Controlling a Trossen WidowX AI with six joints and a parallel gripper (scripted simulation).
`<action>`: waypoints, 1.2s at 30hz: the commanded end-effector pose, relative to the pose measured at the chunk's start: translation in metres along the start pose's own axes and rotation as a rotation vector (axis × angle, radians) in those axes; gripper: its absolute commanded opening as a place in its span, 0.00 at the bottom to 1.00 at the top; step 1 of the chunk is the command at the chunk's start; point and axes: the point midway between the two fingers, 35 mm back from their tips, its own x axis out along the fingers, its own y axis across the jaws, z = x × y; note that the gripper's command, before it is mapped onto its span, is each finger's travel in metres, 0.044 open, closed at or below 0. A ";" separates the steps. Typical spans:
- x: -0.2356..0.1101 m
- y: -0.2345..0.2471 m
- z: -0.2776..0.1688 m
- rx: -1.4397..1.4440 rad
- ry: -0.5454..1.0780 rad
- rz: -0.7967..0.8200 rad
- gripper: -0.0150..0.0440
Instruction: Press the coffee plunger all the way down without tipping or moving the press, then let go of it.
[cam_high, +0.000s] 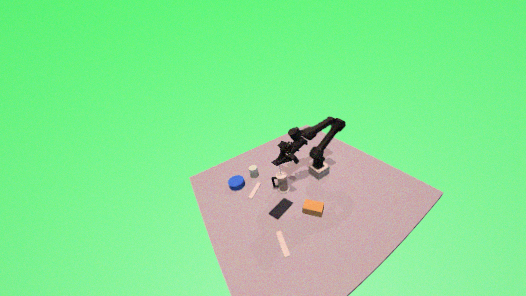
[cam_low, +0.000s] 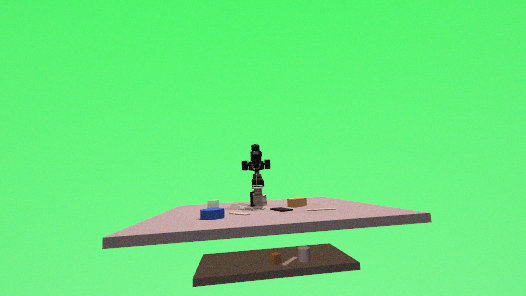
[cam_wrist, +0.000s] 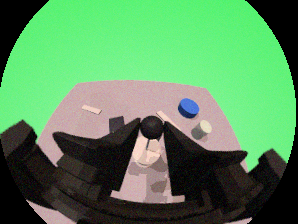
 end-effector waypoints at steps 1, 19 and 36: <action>0.009 0.000 -0.021 -0.005 0.047 0.000 0.45; 0.027 0.000 -0.046 -0.005 0.047 0.000 0.45; 0.046 -0.001 -0.064 -0.005 0.047 -0.001 0.45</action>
